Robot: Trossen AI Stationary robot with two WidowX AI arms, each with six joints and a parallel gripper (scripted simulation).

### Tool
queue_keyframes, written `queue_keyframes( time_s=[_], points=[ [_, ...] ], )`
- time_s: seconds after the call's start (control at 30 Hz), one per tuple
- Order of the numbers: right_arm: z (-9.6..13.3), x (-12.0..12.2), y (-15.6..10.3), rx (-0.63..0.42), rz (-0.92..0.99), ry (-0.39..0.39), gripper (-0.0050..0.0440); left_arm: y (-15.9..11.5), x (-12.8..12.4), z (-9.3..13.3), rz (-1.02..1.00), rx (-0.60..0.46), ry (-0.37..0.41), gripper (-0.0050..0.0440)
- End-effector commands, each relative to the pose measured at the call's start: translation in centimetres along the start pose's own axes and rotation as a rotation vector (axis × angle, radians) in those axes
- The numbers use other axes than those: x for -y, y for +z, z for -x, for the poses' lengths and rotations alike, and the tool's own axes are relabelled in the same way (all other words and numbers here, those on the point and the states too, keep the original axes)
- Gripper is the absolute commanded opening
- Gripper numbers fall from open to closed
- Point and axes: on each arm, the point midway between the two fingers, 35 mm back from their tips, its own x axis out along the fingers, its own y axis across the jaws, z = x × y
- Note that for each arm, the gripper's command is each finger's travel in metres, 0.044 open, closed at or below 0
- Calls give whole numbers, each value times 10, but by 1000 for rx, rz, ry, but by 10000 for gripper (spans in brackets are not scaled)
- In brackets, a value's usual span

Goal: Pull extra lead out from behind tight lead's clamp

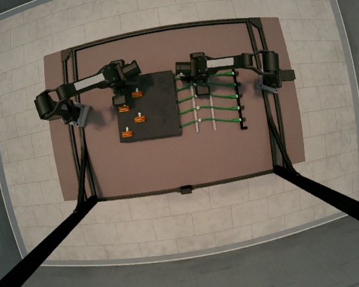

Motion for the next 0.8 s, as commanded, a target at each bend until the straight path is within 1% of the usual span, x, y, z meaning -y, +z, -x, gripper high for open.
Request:
queue_keyframes(
  time_s=[0.0,0.5,0.57,0.6,0.77],
  points=[
    [6,1,4,22,0,-3,-50,3,-1,4,0,17,6,-50],
    [6,1,4,22,0,-3,-50,3,-1,14,0,17,6,-50],
    [6,1,4,22,0,-3,-50,3,-1,14,0,17,6,-50],
    [6,1,4,22,0,-3,-50,4,-1,7,1,15,4,-50],
    [6,1,4,22,0,-3,-50,4,-1,11,1,15,4,-50]
  ],
)
